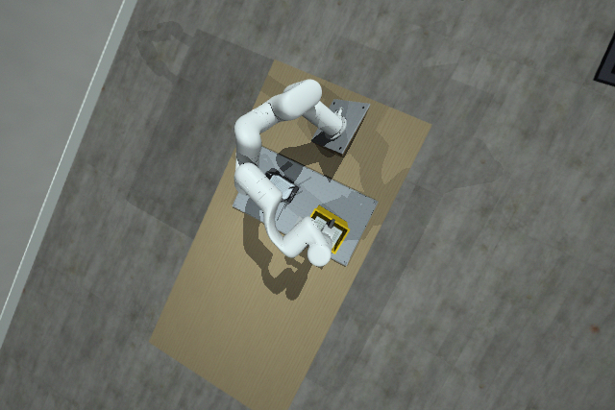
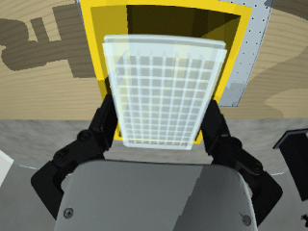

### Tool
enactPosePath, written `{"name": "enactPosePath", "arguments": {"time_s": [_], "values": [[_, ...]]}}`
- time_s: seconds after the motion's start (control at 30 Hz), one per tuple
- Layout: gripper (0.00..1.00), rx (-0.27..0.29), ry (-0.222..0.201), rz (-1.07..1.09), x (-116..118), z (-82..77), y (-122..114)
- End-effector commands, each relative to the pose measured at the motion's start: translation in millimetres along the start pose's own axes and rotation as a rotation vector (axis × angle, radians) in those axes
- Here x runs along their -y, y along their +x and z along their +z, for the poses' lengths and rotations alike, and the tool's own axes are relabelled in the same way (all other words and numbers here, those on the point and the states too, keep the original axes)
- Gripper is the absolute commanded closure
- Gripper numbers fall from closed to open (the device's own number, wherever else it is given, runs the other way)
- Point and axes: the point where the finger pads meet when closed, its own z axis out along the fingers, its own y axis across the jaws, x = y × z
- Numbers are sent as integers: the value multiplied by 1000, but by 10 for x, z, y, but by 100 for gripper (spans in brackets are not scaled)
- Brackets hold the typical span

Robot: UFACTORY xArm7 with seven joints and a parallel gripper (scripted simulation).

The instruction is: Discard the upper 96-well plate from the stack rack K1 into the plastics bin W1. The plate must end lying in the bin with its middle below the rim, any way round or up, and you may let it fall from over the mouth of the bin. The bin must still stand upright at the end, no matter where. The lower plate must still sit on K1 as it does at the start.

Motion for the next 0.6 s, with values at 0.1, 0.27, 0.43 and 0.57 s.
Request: {"name": "enactPosePath", "arguments": {"time_s": [0.1,0.27,0.43,0.57], "values": [[100,4,3,0,3,-18,-9],[100,4,3,0,3,-11,-9],[0,4,3,0,3,-4,-9],[0,4,3,0,3,-4,-9]]}}
